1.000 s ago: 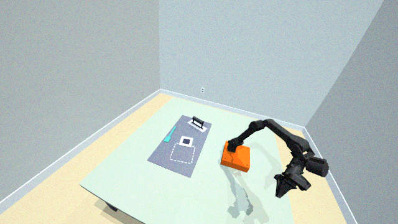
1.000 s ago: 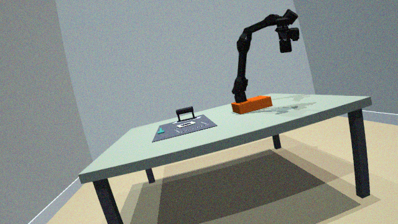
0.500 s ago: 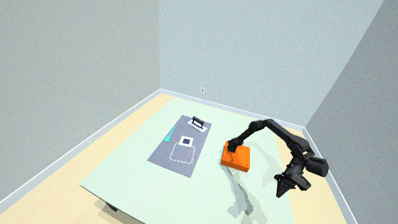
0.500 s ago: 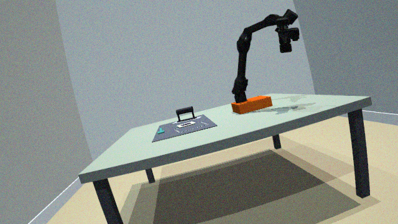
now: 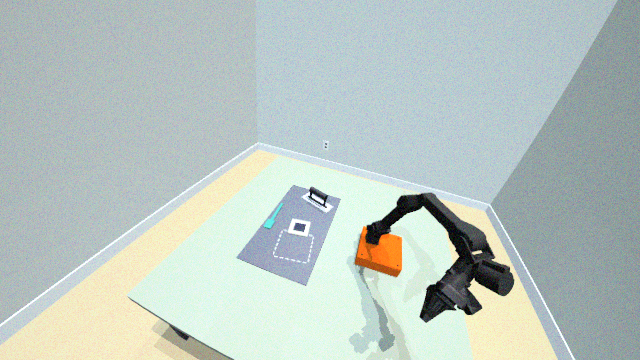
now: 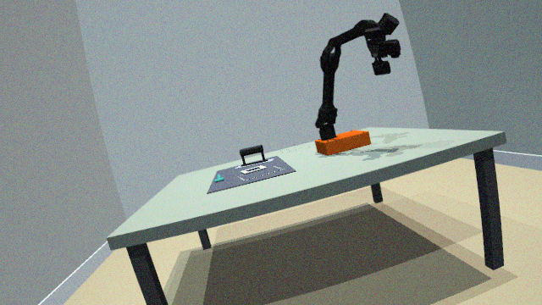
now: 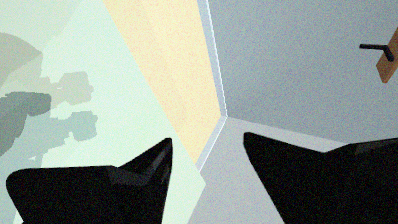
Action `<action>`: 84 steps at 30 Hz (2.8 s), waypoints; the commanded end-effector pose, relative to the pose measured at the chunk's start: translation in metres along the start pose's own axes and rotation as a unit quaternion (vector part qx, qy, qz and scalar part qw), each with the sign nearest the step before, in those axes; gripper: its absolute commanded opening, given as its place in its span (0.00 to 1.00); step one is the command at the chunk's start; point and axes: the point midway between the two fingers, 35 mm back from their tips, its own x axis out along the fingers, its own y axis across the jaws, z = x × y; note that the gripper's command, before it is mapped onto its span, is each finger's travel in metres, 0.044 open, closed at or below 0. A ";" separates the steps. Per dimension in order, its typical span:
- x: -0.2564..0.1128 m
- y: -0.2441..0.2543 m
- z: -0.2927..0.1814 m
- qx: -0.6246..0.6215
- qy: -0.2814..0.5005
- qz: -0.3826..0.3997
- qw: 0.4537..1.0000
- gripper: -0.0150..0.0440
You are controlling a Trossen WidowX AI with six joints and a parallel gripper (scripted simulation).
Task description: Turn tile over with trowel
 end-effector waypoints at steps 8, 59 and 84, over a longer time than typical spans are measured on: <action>0.069 -0.035 -0.094 0.118 0.089 0.024 0.989 0.71; 0.118 0.086 -0.589 0.589 0.431 0.145 0.667 0.71; -0.001 0.231 -0.723 0.782 0.491 0.106 0.368 0.71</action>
